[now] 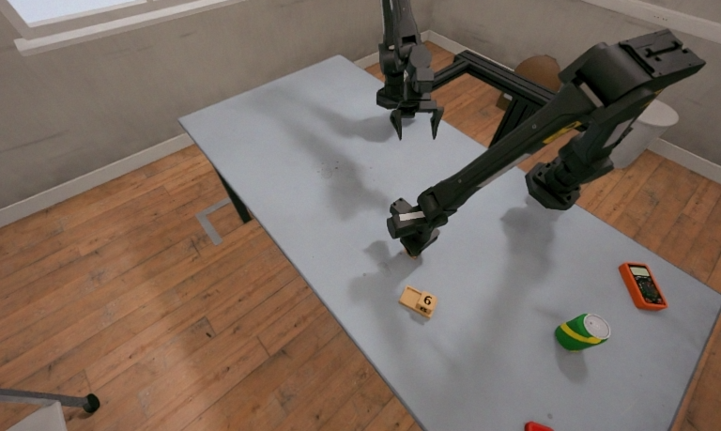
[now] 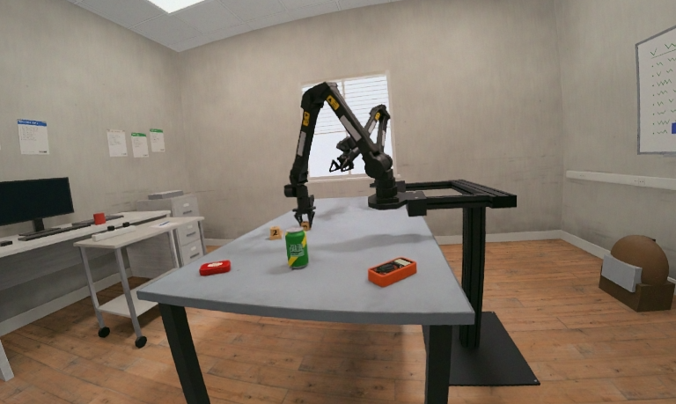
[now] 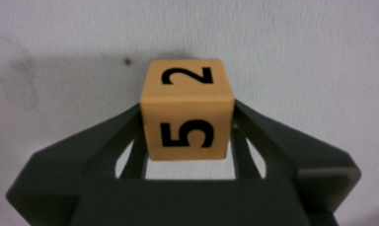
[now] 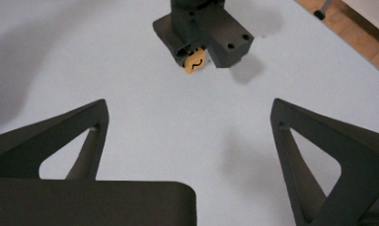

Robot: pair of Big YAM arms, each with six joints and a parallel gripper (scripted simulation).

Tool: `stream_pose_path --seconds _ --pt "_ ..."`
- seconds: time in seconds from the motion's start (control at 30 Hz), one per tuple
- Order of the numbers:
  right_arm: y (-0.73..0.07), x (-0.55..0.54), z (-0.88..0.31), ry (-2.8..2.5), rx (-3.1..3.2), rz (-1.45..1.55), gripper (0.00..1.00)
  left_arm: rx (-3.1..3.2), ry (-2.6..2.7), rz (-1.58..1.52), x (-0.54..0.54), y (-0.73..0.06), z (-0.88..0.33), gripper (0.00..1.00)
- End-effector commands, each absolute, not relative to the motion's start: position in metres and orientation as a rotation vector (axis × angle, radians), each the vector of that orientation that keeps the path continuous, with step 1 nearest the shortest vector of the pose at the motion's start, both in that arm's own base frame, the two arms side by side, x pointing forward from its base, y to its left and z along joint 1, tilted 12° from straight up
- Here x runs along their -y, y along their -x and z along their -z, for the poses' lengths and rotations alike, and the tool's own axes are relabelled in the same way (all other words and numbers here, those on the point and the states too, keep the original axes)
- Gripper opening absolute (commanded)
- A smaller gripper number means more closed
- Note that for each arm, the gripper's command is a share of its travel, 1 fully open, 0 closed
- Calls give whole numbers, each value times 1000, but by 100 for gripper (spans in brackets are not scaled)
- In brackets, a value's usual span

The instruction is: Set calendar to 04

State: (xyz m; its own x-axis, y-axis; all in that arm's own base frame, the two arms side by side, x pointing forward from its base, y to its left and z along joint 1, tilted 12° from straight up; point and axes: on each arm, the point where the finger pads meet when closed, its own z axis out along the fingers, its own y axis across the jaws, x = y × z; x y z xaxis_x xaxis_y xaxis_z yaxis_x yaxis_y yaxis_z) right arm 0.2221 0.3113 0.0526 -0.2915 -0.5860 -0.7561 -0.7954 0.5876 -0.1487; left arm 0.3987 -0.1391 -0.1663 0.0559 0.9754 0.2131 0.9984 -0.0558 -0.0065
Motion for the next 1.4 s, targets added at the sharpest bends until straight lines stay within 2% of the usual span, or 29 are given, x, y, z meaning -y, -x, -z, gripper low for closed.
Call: stream_pose_path --seconds 0.0,0.33,0.43,0.47,0.53,0.63,0.67,0.93,1.13,1.37 --pt "-227 -316 -59 1081 -1994 -331 100 2079 2208 270 148 -417 151 48" --pt "-227 -316 -59 1081 -1994 -331 100 2068 2203 261 146 -404 154 35" --pt "-227 -316 -59 1081 -1994 -331 100 2067 2204 261 146 -402 154 1" --pt "-227 -316 -59 1081 -1994 -331 100 2071 2207 265 147 -405 153 0" --pt "-227 -316 -59 1081 -1994 -331 100 2071 2207 265 147 -405 153 0" --pt "-227 -316 -59 1081 -1994 -331 100 2065 2205 260 150 -405 148 34" --pt "-227 -316 -59 1081 -1994 -331 100 2070 2196 258 151 -404 143 36" --pt "-227 -316 -59 1081 -1994 -331 100 2082 2205 264 164 -407 89 36" --pt "-238 -324 -67 1053 -1976 -338 100 2025 2203 233 146 -410 104 36" --pt "-272 -356 -55 1023 -1885 -365 100 2017 2209 233 109 -464 97 36"
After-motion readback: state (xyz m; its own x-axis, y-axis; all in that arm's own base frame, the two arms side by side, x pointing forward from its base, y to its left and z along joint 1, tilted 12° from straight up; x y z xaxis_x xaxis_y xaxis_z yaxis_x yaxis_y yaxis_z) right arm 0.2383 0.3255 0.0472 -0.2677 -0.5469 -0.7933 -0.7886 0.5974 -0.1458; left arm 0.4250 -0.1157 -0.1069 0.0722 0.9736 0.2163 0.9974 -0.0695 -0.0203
